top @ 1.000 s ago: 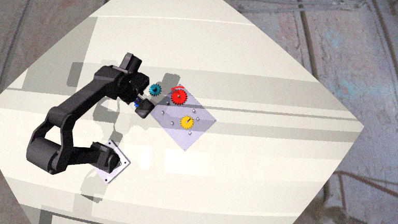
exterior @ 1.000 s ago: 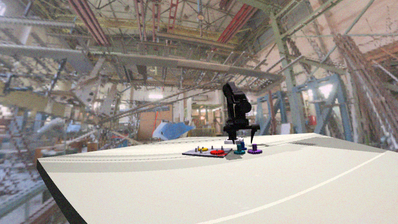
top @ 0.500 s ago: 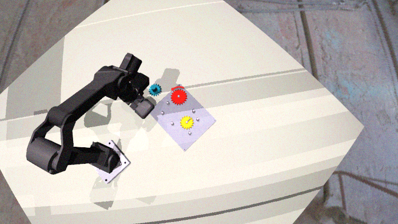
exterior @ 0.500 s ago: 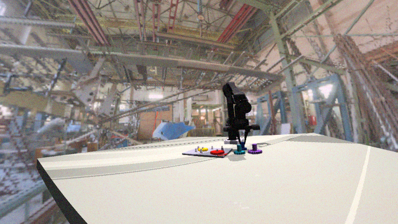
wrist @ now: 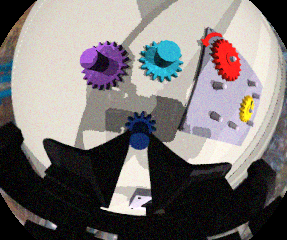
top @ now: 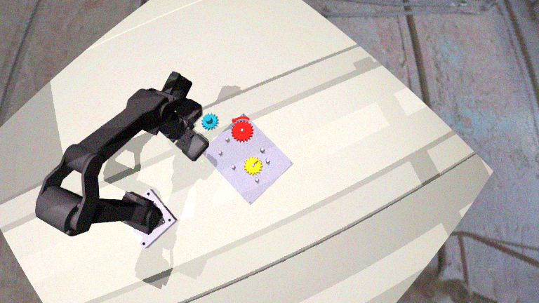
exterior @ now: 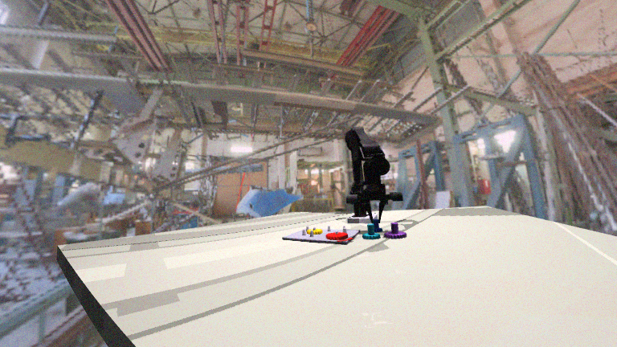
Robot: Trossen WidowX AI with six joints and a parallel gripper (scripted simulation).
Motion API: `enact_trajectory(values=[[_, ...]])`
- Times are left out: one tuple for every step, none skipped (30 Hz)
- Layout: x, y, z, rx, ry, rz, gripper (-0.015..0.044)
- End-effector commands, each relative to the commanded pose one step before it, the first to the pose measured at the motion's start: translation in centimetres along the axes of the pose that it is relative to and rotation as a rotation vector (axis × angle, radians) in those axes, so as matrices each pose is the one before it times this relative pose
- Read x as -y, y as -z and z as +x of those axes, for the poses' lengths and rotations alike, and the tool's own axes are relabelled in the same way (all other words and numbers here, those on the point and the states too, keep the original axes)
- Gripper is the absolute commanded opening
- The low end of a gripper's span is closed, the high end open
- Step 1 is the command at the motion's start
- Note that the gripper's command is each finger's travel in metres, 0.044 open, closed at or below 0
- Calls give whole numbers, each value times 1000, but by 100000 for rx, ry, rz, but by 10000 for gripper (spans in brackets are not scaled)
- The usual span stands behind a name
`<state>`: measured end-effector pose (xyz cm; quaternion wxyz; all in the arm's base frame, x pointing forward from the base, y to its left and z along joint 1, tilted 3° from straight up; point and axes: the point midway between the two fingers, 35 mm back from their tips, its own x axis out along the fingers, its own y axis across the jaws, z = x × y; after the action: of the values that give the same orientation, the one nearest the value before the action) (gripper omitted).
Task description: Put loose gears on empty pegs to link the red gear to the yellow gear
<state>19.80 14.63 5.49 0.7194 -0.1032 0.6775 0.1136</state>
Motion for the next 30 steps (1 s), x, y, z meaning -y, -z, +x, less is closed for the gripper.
enact_trajectory(values=[[-152,-473,-915,1194,-266,360,0],[-18,-45,-210,4,-2,0,0],[-17,-43,-210,4,-2,0,0],[-16,-41,-211,4,-2,0,0],[-16,-39,-212,4,-2,0,0],[-15,-38,-212,4,-2,0,0],[-15,-36,-213,3,-2,0,0],[-14,-34,-214,3,-2,0,0],[-13,-32,-214,3,-2,0,0],[-13,-30,-215,3,-2,0,0],[-9,-30,-217,16,7,-2,0],[-9,-28,-218,16,7,-2,0],[-8,-26,-218,16,7,-2,0],[-7,-24,-219,16,7,-2,0],[-7,-22,-219,16,7,-2,0],[-6,-20,-220,15,7,-2,0],[-5,-19,-220,15,7,-2,0],[-4,-17,-221,15,7,-2,0],[-1,-18,-223,31,12,-22,0],[0,-16,-224,31,12,-22,0],[1,-14,-224,31,12,-22,0],[1,-12,-225,31,12,-22,0],[2,-10,-225,30,12,-22,0],[3,-8,-225,30,12,-22,0],[4,-6,-226,30,12,-22,0],[4,-4,-226,30,12,-22,0],[-3,-2,-230,33,-47,81,0],[-3,0,-230,33,-47,81,0],[-2,2,-230,33,-47,81,0],[-1,4,-230,33,-47,81,0]])
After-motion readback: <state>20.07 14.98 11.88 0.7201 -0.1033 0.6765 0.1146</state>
